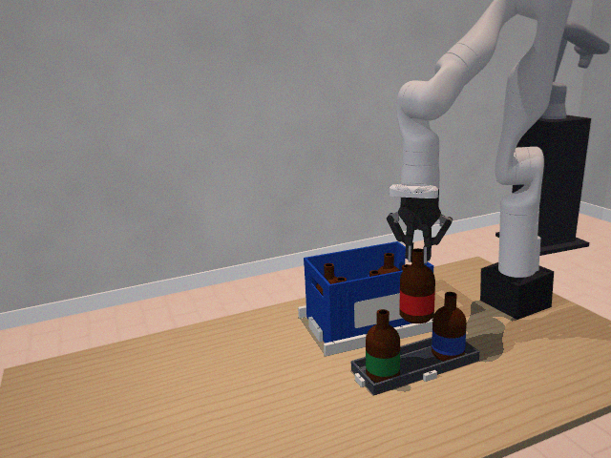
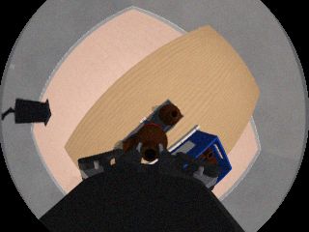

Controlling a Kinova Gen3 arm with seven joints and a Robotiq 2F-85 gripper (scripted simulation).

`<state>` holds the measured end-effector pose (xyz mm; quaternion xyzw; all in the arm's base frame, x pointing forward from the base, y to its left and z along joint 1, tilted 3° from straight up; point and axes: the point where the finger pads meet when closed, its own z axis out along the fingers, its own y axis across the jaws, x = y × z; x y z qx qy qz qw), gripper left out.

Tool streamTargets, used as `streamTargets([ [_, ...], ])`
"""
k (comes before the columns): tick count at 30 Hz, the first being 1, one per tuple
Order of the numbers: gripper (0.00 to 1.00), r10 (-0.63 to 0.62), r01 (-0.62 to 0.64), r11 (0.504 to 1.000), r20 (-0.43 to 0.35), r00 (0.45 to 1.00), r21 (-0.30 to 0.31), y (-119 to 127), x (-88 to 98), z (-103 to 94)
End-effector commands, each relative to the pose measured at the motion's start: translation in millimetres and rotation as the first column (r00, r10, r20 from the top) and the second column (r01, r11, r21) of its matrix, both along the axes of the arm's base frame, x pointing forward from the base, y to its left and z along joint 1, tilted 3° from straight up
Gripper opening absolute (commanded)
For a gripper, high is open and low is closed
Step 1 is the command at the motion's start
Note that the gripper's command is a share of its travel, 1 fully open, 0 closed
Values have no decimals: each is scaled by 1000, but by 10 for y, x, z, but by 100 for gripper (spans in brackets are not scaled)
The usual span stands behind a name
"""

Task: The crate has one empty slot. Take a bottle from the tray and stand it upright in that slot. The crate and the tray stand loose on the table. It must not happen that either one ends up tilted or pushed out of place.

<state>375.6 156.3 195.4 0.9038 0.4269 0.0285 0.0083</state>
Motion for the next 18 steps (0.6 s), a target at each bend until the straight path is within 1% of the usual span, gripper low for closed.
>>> streamTargets([
  [1,0,0,0,1000,1,1000,1,1,3,5],
  [18,0,0,0,1000,1,1000,1,1,2,24],
])
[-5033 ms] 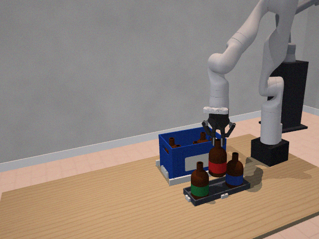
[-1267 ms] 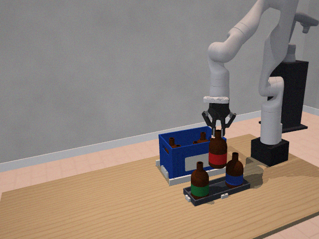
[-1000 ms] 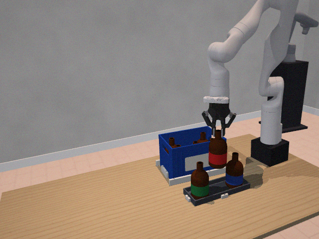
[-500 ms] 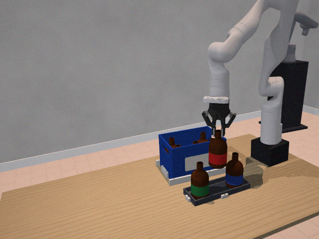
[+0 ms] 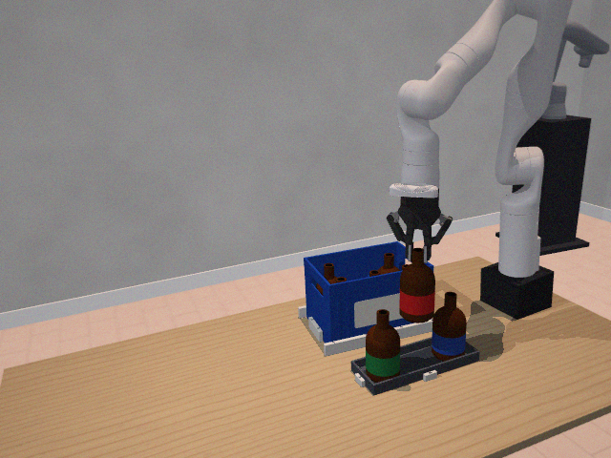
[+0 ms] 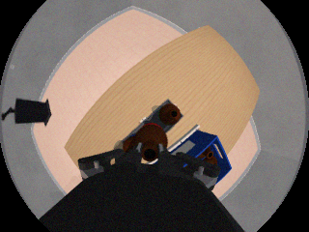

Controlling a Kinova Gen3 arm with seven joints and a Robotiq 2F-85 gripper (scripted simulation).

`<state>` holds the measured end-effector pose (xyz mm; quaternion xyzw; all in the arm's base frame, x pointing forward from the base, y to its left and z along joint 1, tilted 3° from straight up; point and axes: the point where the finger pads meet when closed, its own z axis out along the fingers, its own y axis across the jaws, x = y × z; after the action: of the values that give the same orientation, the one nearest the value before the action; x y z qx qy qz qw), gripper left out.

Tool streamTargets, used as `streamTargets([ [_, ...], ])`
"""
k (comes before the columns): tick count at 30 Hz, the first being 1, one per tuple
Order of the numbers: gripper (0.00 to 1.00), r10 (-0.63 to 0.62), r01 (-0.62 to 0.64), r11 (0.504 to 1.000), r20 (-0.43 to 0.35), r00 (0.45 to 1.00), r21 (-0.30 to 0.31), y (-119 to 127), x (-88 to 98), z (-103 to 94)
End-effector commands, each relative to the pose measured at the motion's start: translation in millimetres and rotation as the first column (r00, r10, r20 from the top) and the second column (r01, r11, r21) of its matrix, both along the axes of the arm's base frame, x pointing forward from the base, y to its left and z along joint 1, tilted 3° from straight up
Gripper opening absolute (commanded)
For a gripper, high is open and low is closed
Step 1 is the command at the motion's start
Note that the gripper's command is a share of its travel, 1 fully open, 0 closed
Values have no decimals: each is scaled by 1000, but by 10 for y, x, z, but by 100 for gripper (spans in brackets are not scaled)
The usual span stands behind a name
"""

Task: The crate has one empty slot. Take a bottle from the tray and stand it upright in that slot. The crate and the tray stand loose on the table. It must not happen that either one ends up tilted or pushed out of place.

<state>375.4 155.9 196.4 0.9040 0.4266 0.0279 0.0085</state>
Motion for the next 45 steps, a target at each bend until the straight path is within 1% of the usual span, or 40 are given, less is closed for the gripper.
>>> streamTargets([
  [1,0,1,-1,1000,2,1000,2,5,4,18],
  [9,0,1,-1,1000,2,1000,2,4,2,61],
  [36,0,1,-1,1000,2,1000,2,1,-15,338],
  [45,0,1,-1,1000,2,1000,2,1,-18,380],
])
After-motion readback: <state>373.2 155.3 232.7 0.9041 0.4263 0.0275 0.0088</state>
